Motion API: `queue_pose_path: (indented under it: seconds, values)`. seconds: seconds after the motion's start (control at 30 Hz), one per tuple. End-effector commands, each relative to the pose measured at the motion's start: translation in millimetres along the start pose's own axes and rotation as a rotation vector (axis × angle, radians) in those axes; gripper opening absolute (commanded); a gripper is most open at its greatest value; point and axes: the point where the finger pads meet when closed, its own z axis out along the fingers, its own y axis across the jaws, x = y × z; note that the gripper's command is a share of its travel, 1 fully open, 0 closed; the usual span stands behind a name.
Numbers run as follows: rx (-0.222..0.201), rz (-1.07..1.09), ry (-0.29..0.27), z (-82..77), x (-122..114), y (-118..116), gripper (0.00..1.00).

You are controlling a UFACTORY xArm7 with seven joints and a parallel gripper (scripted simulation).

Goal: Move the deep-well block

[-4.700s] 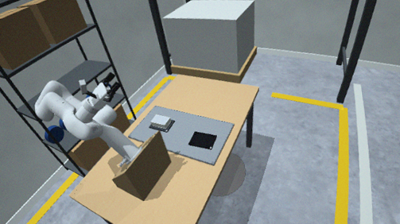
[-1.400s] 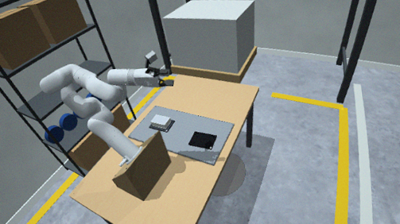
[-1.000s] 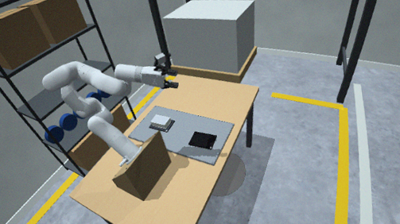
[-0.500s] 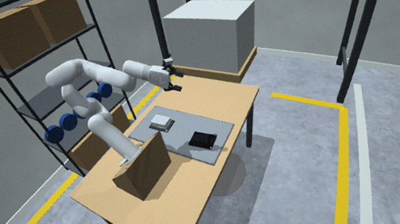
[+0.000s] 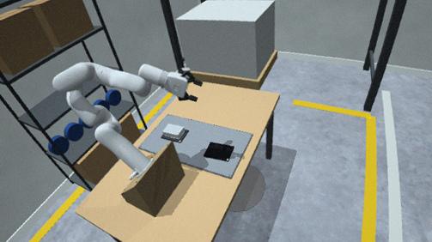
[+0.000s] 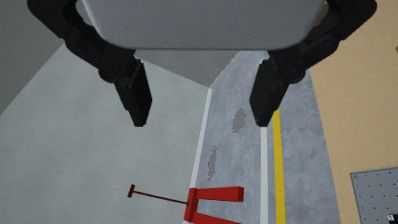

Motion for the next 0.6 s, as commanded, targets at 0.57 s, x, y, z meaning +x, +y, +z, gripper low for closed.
queue_pose_path:
  seconds: [0.57]
  values:
    - [0.2, -0.236, 0.054, 9.0, 58, -67, 1.0]
